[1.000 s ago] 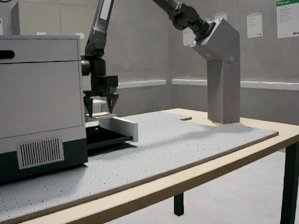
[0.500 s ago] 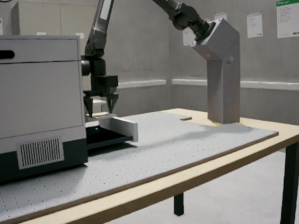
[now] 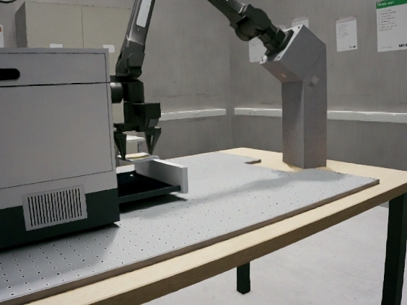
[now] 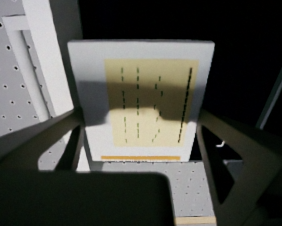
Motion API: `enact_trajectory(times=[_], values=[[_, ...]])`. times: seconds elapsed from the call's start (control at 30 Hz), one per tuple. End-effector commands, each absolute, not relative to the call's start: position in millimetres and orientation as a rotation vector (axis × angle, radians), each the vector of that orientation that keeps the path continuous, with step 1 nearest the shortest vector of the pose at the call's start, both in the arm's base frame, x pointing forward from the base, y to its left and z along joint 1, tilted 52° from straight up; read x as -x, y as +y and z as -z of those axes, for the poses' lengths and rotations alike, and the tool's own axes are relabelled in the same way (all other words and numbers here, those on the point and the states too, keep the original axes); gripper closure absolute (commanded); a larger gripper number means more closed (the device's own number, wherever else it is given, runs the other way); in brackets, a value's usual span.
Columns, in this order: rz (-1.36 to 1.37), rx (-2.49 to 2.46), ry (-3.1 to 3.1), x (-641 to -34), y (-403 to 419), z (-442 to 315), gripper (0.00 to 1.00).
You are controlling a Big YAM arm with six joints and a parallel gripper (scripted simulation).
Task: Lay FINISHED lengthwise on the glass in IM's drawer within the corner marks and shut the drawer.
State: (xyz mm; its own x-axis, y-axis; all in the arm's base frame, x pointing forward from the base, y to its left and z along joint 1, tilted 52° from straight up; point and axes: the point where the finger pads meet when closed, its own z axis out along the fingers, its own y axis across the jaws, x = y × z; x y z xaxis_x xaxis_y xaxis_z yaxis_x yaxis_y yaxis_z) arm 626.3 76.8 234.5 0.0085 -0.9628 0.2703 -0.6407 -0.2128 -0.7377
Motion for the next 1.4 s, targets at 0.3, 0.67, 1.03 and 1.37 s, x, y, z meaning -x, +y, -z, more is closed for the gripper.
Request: enact_trajectory(times=[0.3,0.67,1.03,1.37], values=[[1.072,1.882,1.641,-647.8,71.7,-239.6,0.22],[1.072,1.883,1.643,-659.6,70.8,-238.4,0.22],[1.07,1.886,1.638,-673.8,73.7,-237.3,0.22],[1.071,1.884,1.635,-684.8,74.6,-237.1,0.22]])
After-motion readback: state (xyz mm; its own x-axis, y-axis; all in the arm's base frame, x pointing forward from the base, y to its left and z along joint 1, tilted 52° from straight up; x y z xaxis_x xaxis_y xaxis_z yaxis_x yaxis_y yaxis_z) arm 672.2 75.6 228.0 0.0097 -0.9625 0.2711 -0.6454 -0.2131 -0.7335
